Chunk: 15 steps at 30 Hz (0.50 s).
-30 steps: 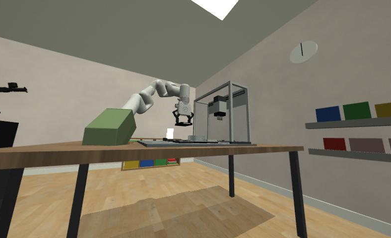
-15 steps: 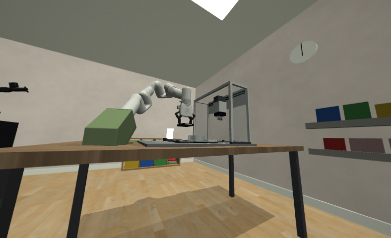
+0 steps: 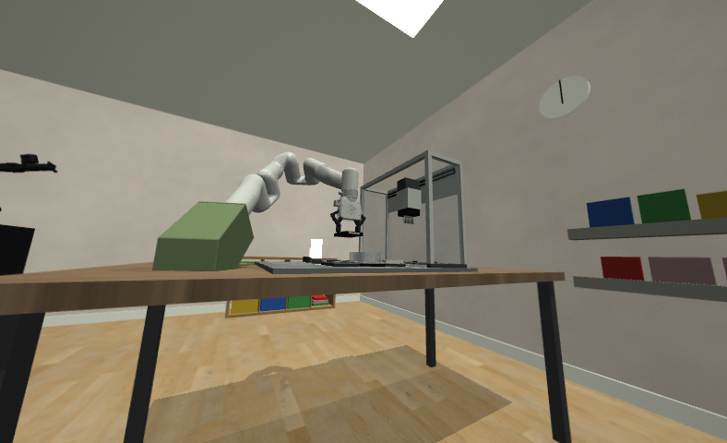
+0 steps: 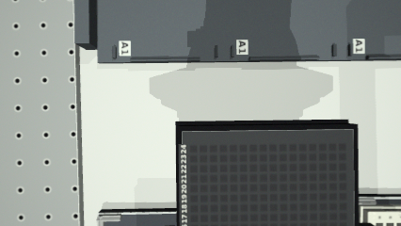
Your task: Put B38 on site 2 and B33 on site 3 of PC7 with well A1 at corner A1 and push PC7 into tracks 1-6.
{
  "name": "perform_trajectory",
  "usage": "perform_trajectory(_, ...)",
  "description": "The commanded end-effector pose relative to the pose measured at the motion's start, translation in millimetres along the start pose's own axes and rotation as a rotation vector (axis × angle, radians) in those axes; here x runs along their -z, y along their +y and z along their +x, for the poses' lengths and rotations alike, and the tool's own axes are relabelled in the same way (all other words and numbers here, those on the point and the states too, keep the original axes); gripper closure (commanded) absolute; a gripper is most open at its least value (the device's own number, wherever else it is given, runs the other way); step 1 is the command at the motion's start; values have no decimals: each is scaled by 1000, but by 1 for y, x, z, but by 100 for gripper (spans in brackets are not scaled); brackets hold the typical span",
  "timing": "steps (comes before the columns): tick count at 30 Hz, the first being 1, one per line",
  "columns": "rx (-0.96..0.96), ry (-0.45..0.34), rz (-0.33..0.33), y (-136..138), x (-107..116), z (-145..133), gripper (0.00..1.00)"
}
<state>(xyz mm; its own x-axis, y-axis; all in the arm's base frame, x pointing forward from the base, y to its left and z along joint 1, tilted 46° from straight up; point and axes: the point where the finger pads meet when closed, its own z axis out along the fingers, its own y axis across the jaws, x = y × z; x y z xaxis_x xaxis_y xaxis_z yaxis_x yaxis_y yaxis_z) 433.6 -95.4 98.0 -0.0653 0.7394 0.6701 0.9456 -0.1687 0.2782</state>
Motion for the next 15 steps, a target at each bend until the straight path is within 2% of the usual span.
perform_trajectory(1, 0, -3, -2, 14, 1, 16, 100)
perform_trajectory(5, 0, -3, -2, 21, 1, 24, 100)
perform_trajectory(15, 0, -3, -2, 52, 1, 63, 100)
